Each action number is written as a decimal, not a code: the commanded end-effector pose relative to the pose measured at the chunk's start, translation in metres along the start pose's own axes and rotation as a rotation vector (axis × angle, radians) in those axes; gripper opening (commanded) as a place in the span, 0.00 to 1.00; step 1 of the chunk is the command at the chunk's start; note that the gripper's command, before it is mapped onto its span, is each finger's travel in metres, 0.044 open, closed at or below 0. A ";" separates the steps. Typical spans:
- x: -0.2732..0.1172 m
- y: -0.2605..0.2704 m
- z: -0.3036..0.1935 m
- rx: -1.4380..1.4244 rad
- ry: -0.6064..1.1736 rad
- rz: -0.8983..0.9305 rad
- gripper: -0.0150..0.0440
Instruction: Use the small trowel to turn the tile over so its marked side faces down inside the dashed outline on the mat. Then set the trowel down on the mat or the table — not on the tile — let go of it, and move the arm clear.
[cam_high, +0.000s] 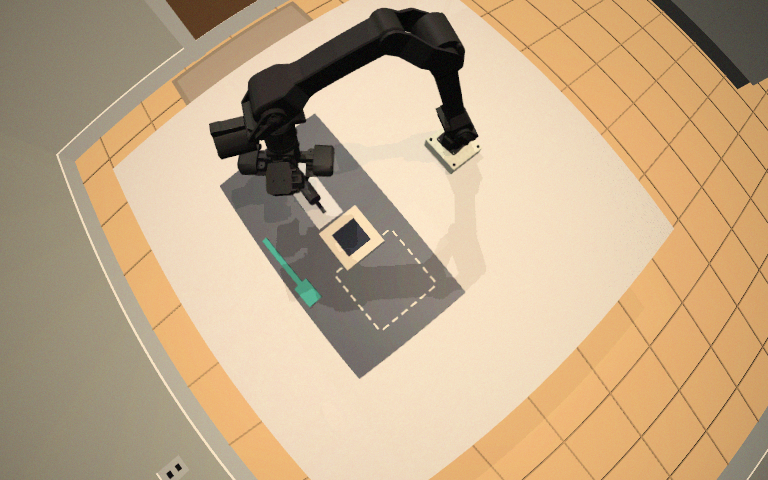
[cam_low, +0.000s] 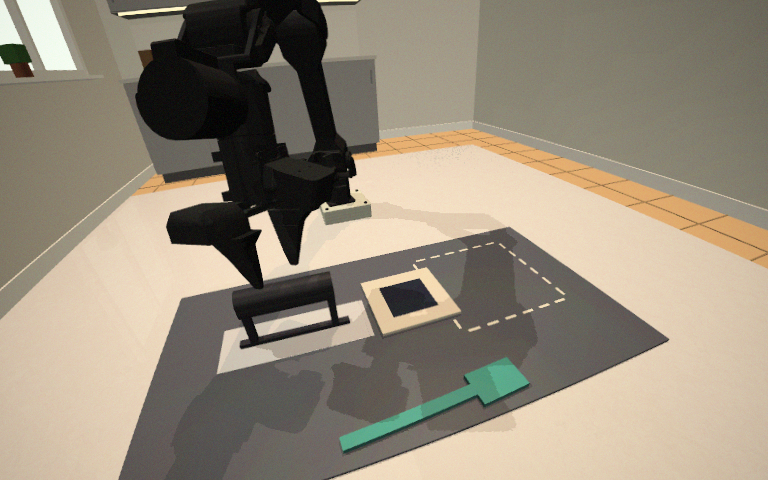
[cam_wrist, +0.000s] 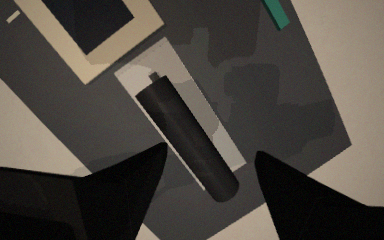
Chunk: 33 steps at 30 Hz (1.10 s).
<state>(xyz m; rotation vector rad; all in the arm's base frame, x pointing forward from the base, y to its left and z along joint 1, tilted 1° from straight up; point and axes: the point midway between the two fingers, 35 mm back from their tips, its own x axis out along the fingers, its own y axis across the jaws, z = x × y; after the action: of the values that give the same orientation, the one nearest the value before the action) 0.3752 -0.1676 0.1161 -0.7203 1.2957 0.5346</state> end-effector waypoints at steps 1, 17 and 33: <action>0.001 0.000 -0.001 0.094 -0.017 -0.020 0.76; 0.007 0.001 -0.006 0.597 -0.131 -0.096 0.76; 0.011 0.010 -0.005 1.115 -0.302 -0.108 0.76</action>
<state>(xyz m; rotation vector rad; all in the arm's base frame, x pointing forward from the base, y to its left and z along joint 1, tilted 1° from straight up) 0.3678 -0.1672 0.1030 0.1405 1.0769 -0.1589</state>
